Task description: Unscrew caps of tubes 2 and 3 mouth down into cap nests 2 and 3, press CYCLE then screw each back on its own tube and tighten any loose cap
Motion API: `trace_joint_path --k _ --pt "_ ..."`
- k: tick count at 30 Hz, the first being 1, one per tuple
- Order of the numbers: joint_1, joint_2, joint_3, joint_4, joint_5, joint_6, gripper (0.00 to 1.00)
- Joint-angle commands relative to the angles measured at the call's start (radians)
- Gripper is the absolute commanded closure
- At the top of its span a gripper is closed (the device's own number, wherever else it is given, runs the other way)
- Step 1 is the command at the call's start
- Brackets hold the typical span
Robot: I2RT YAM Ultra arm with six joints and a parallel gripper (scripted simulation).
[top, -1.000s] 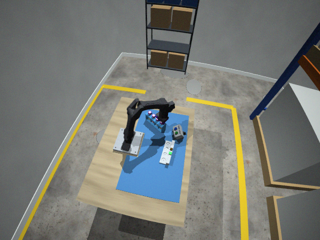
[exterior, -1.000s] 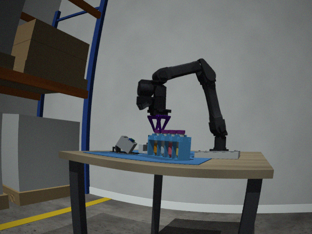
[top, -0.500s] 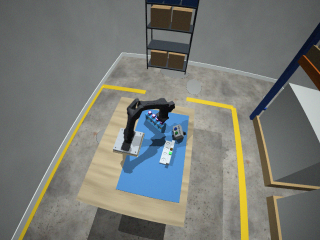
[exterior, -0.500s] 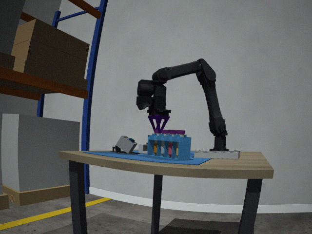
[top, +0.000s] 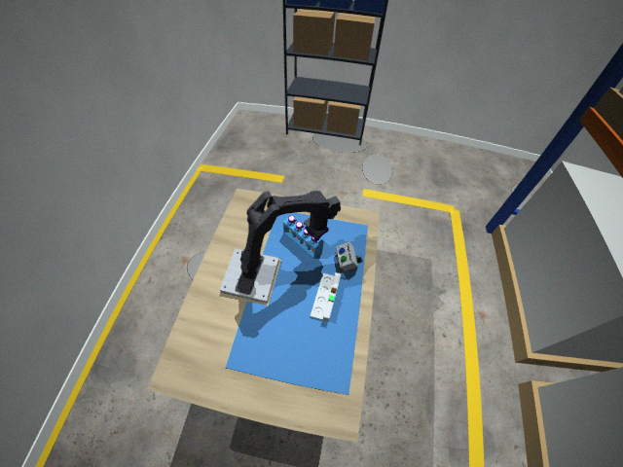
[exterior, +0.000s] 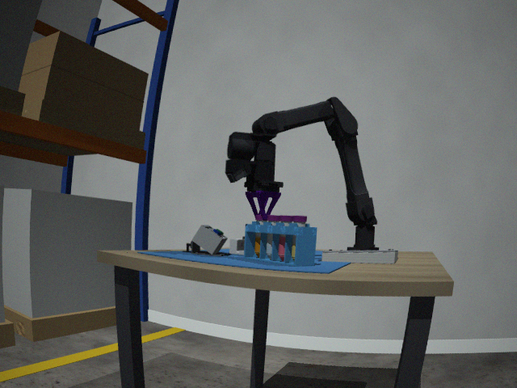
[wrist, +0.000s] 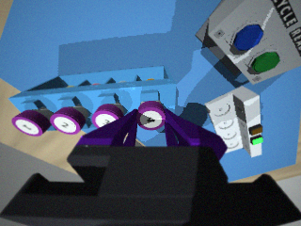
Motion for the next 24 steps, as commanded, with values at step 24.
trace_joint_path --k 24 --pt "-0.001 -0.006 0.004 0.008 0.0 0.448 1.0"
